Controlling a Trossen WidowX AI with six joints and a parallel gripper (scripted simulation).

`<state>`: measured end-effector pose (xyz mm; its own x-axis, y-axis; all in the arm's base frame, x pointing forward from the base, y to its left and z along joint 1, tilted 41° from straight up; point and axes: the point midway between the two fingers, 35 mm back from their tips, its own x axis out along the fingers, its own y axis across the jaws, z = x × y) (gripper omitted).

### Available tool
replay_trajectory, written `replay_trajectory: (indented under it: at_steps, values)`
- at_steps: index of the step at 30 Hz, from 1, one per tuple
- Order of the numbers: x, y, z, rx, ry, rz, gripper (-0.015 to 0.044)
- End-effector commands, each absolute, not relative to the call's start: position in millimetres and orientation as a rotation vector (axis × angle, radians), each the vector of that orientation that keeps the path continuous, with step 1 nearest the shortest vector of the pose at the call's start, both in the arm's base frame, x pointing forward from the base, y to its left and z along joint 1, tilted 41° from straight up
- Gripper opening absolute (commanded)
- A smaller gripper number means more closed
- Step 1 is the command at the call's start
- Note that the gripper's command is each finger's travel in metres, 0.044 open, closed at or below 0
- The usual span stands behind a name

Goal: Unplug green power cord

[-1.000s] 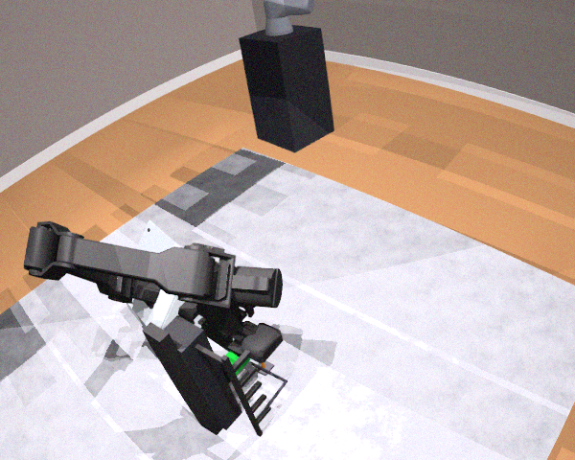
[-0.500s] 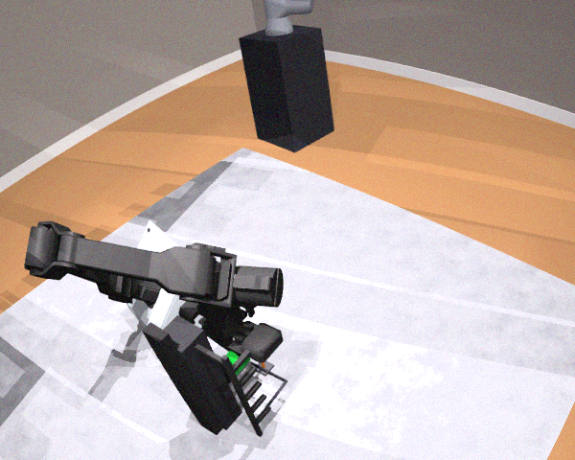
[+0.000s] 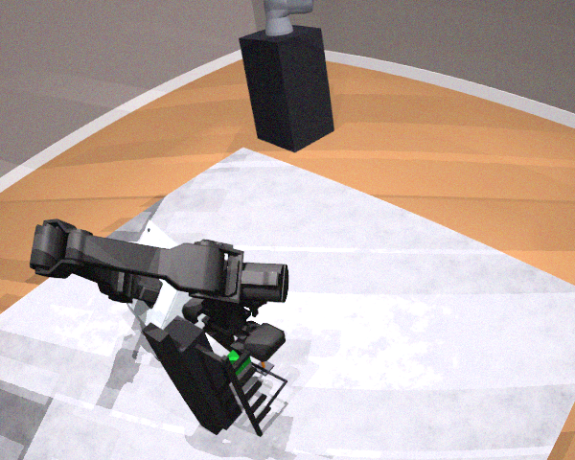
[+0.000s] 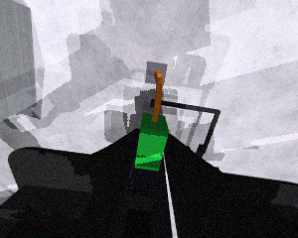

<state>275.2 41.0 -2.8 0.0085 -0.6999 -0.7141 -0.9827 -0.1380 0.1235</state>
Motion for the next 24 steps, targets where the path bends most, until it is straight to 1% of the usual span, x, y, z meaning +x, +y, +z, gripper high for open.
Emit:
replay_trajectory:
  at_steps: [1,14,15,20,24]
  values:
    - [269.2,70.4,-19.2,-1.842,1.669,0.995,0.0]
    - [262.8,87.8,-29.6,-1.843,1.669,0.996,0.0]
    - [263.7,75.9,-24.4,-1.829,1.686,0.985,0.0026]
    - [263.7,75.9,-24.4,-1.829,1.686,0.985,0.0157]
    - [263.7,75.9,-24.4,-1.829,1.686,0.985,0.016]
